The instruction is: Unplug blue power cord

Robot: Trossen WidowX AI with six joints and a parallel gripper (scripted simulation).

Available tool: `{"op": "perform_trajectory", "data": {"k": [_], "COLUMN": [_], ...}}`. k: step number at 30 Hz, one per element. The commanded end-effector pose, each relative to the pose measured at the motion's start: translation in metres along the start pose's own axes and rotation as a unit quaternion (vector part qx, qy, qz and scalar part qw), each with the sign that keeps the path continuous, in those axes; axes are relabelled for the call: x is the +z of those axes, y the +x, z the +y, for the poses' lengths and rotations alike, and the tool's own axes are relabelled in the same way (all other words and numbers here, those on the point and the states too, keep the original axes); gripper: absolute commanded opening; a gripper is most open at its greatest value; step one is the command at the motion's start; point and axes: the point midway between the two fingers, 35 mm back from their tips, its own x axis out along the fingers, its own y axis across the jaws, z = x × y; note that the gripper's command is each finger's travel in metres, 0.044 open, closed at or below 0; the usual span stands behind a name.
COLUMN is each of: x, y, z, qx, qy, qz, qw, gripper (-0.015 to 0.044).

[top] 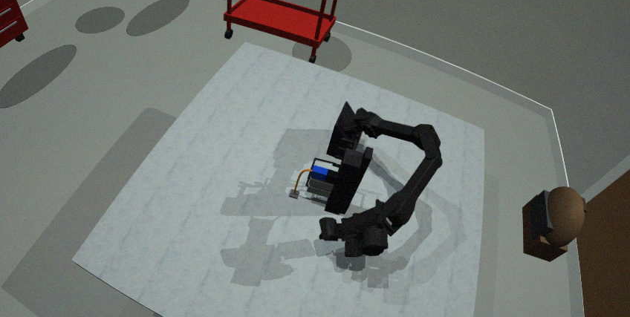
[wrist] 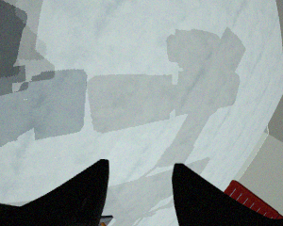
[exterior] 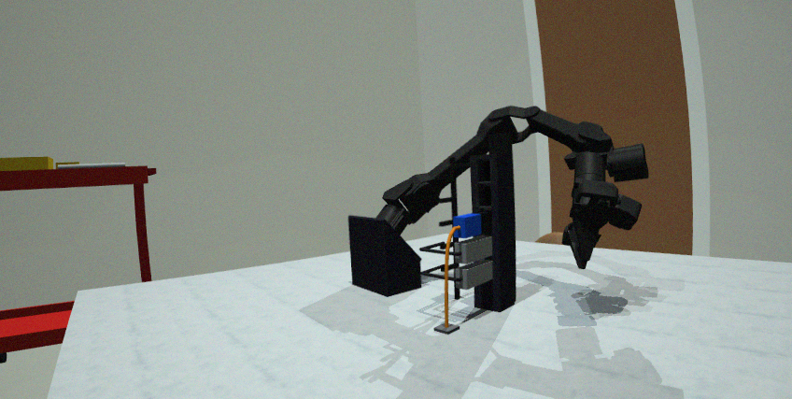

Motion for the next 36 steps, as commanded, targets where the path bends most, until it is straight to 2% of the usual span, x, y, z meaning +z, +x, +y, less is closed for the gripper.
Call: {"op": "perform_trajectory", "data": {"k": [1, 3, 6, 8, 11, 13, 14, 36], "x": [-0.062, -0.093, -0.139, -0.167, -0.206, -0.226, -0.231, -0.227], "y": [0.009, 0.01, 0.008, 0.004, -0.004, -0.01, -0.012, -0.02], "z": [-0.032, -0.045, -0.058, -0.063, -0.066, -0.066, -0.066, -0.059], "qx": [0.056, 0.084, 0.125, 0.152, 0.191, 0.215, 0.221, 0.223], "qy": [0.214, 0.33, 0.5, 0.603, 0.739, 0.805, 0.82, 0.824], "qz": [0.056, 0.084, 0.125, 0.15, 0.188, 0.21, 0.215, 0.217], "qw": [0.974, 0.937, 0.848, 0.768, 0.617, 0.513, 0.483, 0.473], "gripper": [0.016, 0.016, 0.016, 0.016, 0.016, 0.016, 0.016, 0.016]}}
